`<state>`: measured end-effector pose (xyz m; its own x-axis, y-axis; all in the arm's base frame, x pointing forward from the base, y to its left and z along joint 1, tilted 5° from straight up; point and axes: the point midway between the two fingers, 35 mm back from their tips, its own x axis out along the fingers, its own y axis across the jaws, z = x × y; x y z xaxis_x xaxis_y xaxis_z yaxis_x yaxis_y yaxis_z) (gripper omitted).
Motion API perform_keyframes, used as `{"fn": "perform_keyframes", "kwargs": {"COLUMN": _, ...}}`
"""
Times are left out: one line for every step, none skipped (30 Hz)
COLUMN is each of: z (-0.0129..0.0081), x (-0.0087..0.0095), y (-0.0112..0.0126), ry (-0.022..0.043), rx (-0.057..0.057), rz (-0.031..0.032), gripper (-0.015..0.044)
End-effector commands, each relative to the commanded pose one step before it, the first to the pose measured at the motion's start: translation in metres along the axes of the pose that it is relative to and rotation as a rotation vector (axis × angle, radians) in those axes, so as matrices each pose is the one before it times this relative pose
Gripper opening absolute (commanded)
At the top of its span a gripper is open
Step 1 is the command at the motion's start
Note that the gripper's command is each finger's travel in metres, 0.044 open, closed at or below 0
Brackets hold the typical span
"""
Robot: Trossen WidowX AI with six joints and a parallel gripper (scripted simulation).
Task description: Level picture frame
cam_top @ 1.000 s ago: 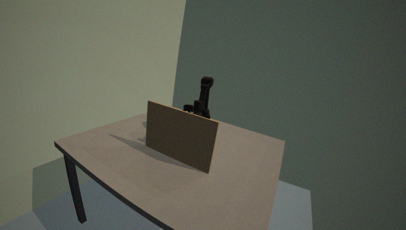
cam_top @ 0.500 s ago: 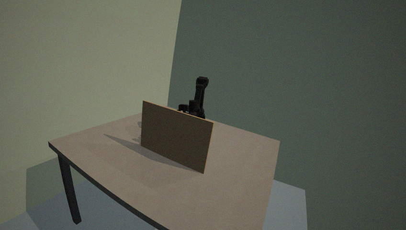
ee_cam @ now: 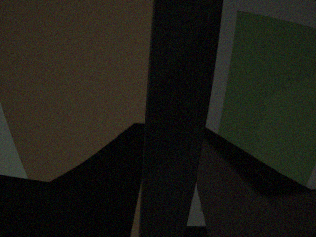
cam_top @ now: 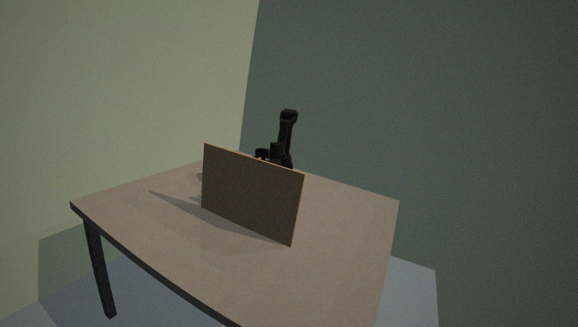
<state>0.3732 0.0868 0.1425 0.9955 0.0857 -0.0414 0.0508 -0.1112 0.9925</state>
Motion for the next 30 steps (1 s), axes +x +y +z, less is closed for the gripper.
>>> {"fn": "perform_keyframes", "kwargs": {"z": -0.00081, "x": 0.00041, "y": 0.00351, "ry": 0.0004, "rx": -0.0007, "rz": 0.01159, "gripper": 0.0}}
{"fn": "perform_keyframes", "kwargs": {"z": -0.00019, "x": 0.0, "y": -0.00006, "ry": 0.0, "rx": 0.0, "rz": 0.0, "gripper": 0.0}}
{"fn": "perform_keyframes", "kwargs": {"z": -0.00012, "x": 0.0, "y": 0.00008, "ry": 0.0, "rx": 0.0, "rz": 0.0, "gripper": 0.0}}
{"fn": "perform_keyframes", "kwargs": {"z": -0.00007, "x": 0.0, "y": 0.00012, "ry": 0.0, "rx": 0.0, "rz": 0.0, "gripper": 0.0}}
{"fn": "perform_keyframes", "kwargs": {"z": -0.00015, "x": 0.0, "y": 0.00014, "ry": 0.0, "rx": 0.0, "rz": 0.0, "gripper": 0.0}}
{"fn": "perform_keyframes", "kwargs": {"z": -0.00004, "x": 0.0, "y": -0.00007, "ry": 0.0, "rx": 0.0, "rz": 0.0, "gripper": 0.0}}
{"fn": "perform_keyframes", "kwargs": {"z": -0.00005, "x": 0.0, "y": 0.00007, "ry": 0.0, "rx": 0.0, "rz": 0.0, "gripper": 0.0}}
{"fn": "perform_keyframes", "kwargs": {"z": -0.00009, "x": 0.0, "y": 0.00016, "ry": 0.0, "rx": 0.0, "rz": 0.0, "gripper": 0.0}}
{"fn": "perform_keyframes", "kwargs": {"z": -0.00013, "x": 0.0, "y": 0.00015, "ry": 0.0, "rx": 0.0, "rz": 0.0, "gripper": 0.0}}
{"fn": "perform_keyframes", "kwargs": {"z": -0.00019, "x": 0.0, "y": 0.00013, "ry": 0.0, "rx": 0.0, "rz": 0.0, "gripper": 0.0}}
{"fn": "perform_keyframes", "kwargs": {"z": -0.00013, "x": 0.0, "y": 0.00004, "ry": 0.0, "rx": 0.0, "rz": 0.0, "gripper": 0.0}}
{"fn": "perform_keyframes", "kwargs": {"z": -0.0001, "x": 0.0, "y": 0.00001, "ry": 0.0, "rx": 0.0, "rz": 0.0, "gripper": 0.0}}
{"fn": "perform_keyframes", "kwargs": {"z": -0.0001, "x": 0.0, "y": 0.0, "ry": 0.0, "rx": 0.0, "rz": 0.0, "gripper": 0.0}}
{"fn": "perform_keyframes", "kwargs": {"z": -0.0001, "x": 0.0, "y": 0.0, "ry": 0.0, "rx": 0.0, "rz": 0.0, "gripper": 0.0}}
{"fn": "perform_keyframes", "kwargs": {"z": -0.0001, "x": 0.0, "y": 0.0, "ry": 0.0, "rx": 0.0, "rz": 0.0, "gripper": 0.0}}
{"fn": "perform_keyframes", "kwargs": {"z": -0.00004, "x": 0.0, "y": -0.00007, "ry": 0.0, "rx": 0.0, "rz": 0.0, "gripper": 0.0}}
{"fn": "perform_keyframes", "kwargs": {"z": -0.00007, "x": 0.0, "y": -0.00014, "ry": 0.0, "rx": 0.0, "rz": 0.0, "gripper": 0.0}}
{"fn": "perform_keyframes", "kwargs": {"z": -0.0001, "x": 0.0, "y": -0.00017, "ry": 0.0, "rx": 0.0, "rz": 0.0, "gripper": 0.0}}
{"fn": "perform_keyframes", "kwargs": {"z": -0.00014, "x": 0.0, "y": 0.00002, "ry": 0.0, "rx": 0.0, "rz": 0.0, "gripper": 0.0}}
{"fn": "perform_keyframes", "kwargs": {"z": -0.00013, "x": 0.0, "y": 0.00011, "ry": 0.0, "rx": 0.0, "rz": 0.0, "gripper": 0.0}}
{"fn": "perform_keyframes", "kwargs": {"z": -0.0002, "x": 0.0, "y": 0.0, "ry": 0.0, "rx": 0.0, "rz": 0.0, "gripper": 0.0}}
{"fn": "perform_keyframes", "kwargs": {"z": -0.0003, "x": 0.0, "y": -0.00001, "ry": 0.0, "rx": 0.0, "rz": 0.0, "gripper": 0.0}}
{"fn": "perform_keyframes", "kwargs": {"z": -0.00036, "x": 0.0, "y": -0.00004, "ry": 0.0, "rx": 0.0, "rz": 0.0, "gripper": 0.0}}
{"fn": "perform_keyframes", "kwargs": {"z": -0.00043, "x": 0.0, "y": -0.00007, "ry": 0.0, "rx": 0.0, "rz": 0.0, "gripper": 0.0}}
{"fn": "perform_keyframes", "kwargs": {"z": -0.0005, "x": 0.0, "y": -0.00011, "ry": 0.0, "rx": 0.0001, "rz": -0.00001, "gripper": 0.0}}
{"fn": "perform_keyframes", "kwargs": {"z": -0.00058, "x": 0.0, "y": -0.00017, "ry": 0.0, "rx": 0.0001, "rz": -0.00001, "gripper": 0.0}}
{"fn": "perform_keyframes", "kwargs": {"z": -0.00051, "x": 0.0, "y": -0.00021, "ry": 0.0, "rx": 0.0001, "rz": -0.00001, "gripper": 0.0}}
{"fn": "perform_keyframes", "kwargs": {"z": -0.00048, "x": -0.00001, "y": -0.00027, "ry": 0.0, "rx": 0.0001, "rz": -0.00001, "gripper": 0.0}}
{"fn": "perform_keyframes", "kwargs": {"z": -0.00048, "x": -0.00001, "y": -0.00033, "ry": 0.0, "rx": 0.0001, "rz": -0.00001, "gripper": 0.0}}
{"fn": "perform_keyframes", "kwargs": {"z": -0.00004, "x": 0.0, "y": 0.00008, "ry": 0.0, "rx": 0.0, "rz": 0.0, "gripper": 0.0}}
